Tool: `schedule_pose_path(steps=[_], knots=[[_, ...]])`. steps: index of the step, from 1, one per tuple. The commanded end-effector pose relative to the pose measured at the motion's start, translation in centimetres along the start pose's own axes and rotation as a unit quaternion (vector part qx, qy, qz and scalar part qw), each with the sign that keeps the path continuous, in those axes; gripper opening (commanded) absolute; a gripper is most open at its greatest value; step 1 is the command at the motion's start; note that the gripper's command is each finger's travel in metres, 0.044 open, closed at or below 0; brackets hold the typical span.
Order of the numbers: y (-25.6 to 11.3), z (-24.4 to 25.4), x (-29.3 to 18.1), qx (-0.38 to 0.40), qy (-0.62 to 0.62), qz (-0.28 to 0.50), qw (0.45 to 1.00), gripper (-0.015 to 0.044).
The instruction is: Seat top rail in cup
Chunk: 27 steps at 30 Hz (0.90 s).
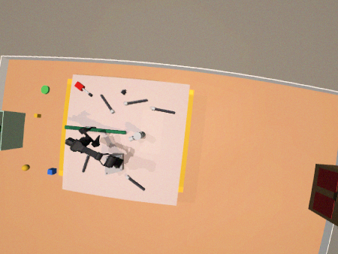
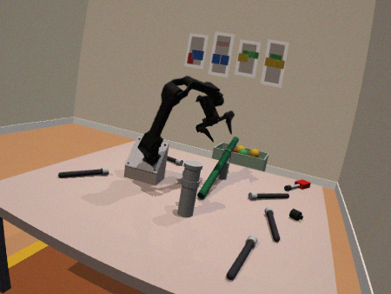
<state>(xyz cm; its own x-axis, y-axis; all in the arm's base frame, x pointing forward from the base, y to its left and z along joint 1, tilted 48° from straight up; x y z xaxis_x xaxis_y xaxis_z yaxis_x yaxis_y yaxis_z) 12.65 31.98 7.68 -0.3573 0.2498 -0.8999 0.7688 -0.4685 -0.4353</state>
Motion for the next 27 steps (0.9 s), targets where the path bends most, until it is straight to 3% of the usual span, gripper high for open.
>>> schedule_pose_path(steps=[1, 14, 27], knots=[[0.8, 2.5, -6.5, 0.046, 0.498, -0.042, 0.865, 0.0440], [1.7, 5.0, -10.3, 0.091, 0.808, -0.038, 0.581, 0.0440], [1.7, 5.1, -10.3, 0.092, 0.812, -0.038, 0.575, 0.0440]])
Point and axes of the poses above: the point midway between the two fingers, 35 mm back from their tips, its own y axis out along the fingers, its own z axis across the jaws, x = y × z, the point moved 10 cm from there along -y, back along the fingers, and after that the axes turned 4 degrees about -y, right-handed, at the moved point
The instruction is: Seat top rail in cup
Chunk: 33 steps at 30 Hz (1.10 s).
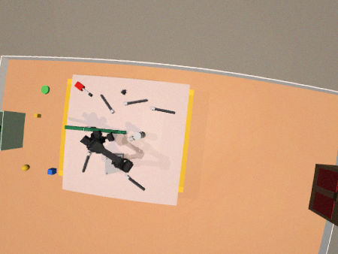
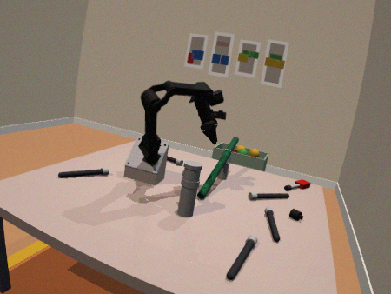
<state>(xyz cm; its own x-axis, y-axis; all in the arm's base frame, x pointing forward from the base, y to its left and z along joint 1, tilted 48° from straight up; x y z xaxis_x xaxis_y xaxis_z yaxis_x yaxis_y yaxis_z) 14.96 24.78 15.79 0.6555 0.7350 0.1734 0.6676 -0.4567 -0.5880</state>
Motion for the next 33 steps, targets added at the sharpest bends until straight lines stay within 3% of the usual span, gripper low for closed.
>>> schedule_pose_path(steps=[1, 9, 16, 21, 26, 33], knots=[[0.0, -0.5, -0.3, 0.008, 0.061, 0.000, 0.998, 0.0440], [0.0, -1.3, -0.4, 0.013, 0.025, 0.003, 1.000, 0.0440], [-0.3, -6.9, -2.0, 0.046, -0.212, 0.006, 0.976, 0.0440], [-0.5, -10.8, -4.0, 0.069, -0.389, -0.008, 0.919, 0.0440], [-0.8, -14.2, -6.6, 0.081, -0.554, -0.033, 0.828, 0.0440], [-1.2, -16.5, -9.2, 0.082, -0.671, -0.058, 0.735, 0.0440]])
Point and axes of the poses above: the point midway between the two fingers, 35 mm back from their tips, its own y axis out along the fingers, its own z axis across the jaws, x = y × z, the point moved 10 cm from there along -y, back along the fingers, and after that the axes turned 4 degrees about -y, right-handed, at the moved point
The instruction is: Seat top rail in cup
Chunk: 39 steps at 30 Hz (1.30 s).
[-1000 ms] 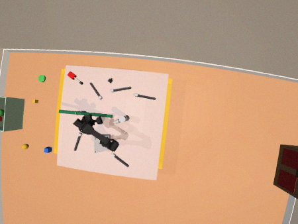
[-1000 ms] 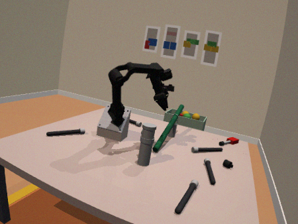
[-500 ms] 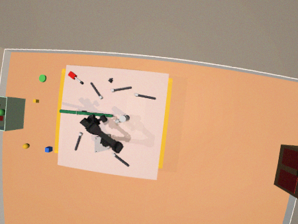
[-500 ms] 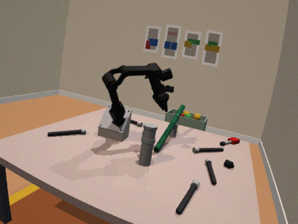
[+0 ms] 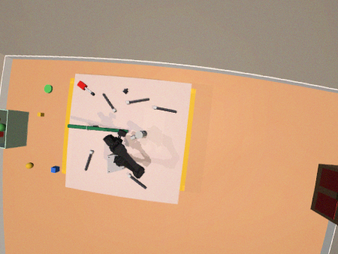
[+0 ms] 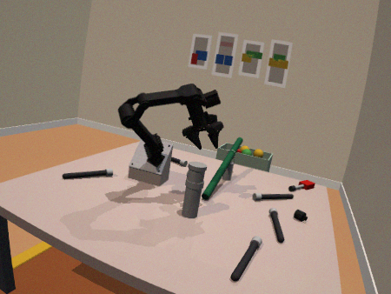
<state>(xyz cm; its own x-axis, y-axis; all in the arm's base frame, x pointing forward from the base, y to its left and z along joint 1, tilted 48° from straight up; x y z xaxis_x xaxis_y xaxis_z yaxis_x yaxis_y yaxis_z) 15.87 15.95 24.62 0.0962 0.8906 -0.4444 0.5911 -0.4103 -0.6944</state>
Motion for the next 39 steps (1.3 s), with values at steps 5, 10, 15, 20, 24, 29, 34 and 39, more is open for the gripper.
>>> schedule_pose_path(steps=[5, 10, 15, 20, 24, 29, 34, 39], knots=[[-1.5, 1.4, -9.1, 0.001, -0.394, -0.041, 0.918, 0.0440], [-1.7, 1.8, -10.0, -0.004, -0.457, -0.045, 0.889, 0.0440], [-1.7, 1.8, -10.0, -0.004, -0.457, -0.045, 0.889, 0.0440], [-1.7, 1.8, -10.0, -0.004, -0.457, -0.045, 0.889, 0.0440], [-1.7, 1.8, -10.0, -0.004, -0.457, -0.045, 0.889, 0.0440], [-1.0, 2.0, -10.2, -0.003, -0.456, -0.046, 0.889, 0.0440], [1.8, 3.1, -11.2, -0.004, -0.455, -0.047, 0.889, 0.0440], [2.8, 3.6, -11.6, -0.006, -0.456, -0.044, 0.889, 0.0440]])
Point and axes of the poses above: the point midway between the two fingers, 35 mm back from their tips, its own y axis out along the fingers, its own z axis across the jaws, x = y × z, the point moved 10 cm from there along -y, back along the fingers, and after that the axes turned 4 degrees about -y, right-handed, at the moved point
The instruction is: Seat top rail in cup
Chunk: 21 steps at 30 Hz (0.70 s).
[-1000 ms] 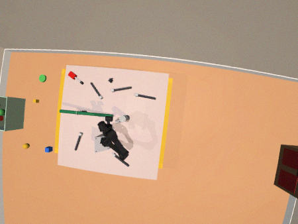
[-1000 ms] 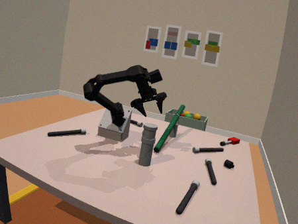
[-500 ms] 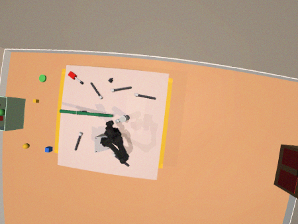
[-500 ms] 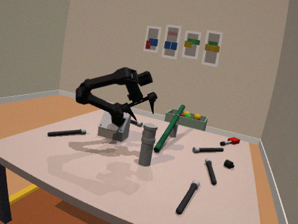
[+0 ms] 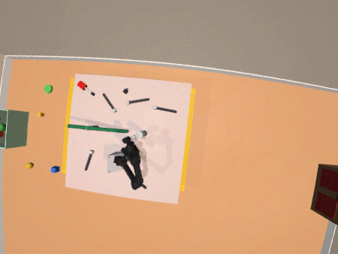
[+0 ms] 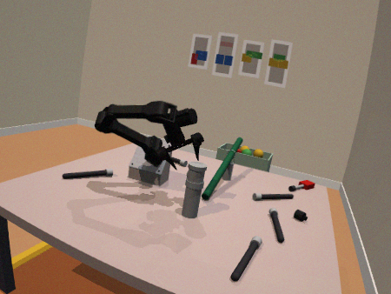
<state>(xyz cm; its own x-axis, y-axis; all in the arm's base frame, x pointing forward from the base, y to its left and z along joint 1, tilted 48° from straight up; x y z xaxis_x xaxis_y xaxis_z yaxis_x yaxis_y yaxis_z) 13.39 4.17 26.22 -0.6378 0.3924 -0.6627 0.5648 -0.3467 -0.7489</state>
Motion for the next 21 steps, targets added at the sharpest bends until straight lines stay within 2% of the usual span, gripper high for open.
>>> schedule_pose_path(steps=[1, 21], knots=[[0.5, 0.3, 0.0, -0.005, -0.001, 0.003, 1.000, 0.0440], [3.5, -0.1, 0.0, -0.005, 0.000, 0.000, 1.000, 0.0440]])
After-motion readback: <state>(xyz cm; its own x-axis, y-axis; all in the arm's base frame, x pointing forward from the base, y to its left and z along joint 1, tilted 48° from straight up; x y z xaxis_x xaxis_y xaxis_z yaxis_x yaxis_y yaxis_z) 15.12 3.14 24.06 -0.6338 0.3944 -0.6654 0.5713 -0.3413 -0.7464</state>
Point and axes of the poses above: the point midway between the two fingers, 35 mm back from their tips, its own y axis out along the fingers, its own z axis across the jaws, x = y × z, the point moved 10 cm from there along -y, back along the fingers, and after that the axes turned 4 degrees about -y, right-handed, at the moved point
